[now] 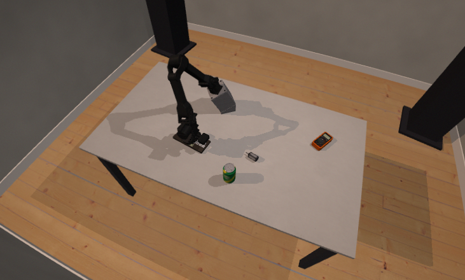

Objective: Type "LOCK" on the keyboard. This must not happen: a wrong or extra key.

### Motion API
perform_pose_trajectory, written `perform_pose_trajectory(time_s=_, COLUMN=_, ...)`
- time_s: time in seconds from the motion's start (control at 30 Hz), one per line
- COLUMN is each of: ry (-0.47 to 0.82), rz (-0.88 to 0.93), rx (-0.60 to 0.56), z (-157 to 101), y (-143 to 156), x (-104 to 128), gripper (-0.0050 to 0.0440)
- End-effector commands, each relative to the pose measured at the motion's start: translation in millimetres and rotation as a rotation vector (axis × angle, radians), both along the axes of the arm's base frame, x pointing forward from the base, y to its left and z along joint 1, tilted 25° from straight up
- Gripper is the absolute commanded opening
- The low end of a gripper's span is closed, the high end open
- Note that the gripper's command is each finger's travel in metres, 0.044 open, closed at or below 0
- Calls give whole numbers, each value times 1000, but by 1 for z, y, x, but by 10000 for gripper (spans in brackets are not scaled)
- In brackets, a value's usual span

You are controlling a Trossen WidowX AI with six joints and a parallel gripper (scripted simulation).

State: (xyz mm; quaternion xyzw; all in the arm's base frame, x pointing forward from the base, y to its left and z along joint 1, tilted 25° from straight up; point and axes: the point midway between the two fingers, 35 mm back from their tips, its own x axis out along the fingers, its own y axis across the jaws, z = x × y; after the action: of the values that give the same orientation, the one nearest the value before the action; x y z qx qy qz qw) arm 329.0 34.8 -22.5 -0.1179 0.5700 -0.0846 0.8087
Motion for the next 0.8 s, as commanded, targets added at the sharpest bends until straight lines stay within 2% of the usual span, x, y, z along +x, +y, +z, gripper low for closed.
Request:
perform_pose_trajectory(time_s=0.0, ry=1, rz=5, rx=3, z=0, y=1, x=0, gripper=-50)
perform_pose_trajectory(time_s=0.27, ry=-15, rz=2, rx=6, z=4, y=1, x=3, gripper=-50)
perform_pose_trajectory(time_s=0.77, ry=0, rz=4, rx=4, z=-2, y=0, x=1, gripper=-50)
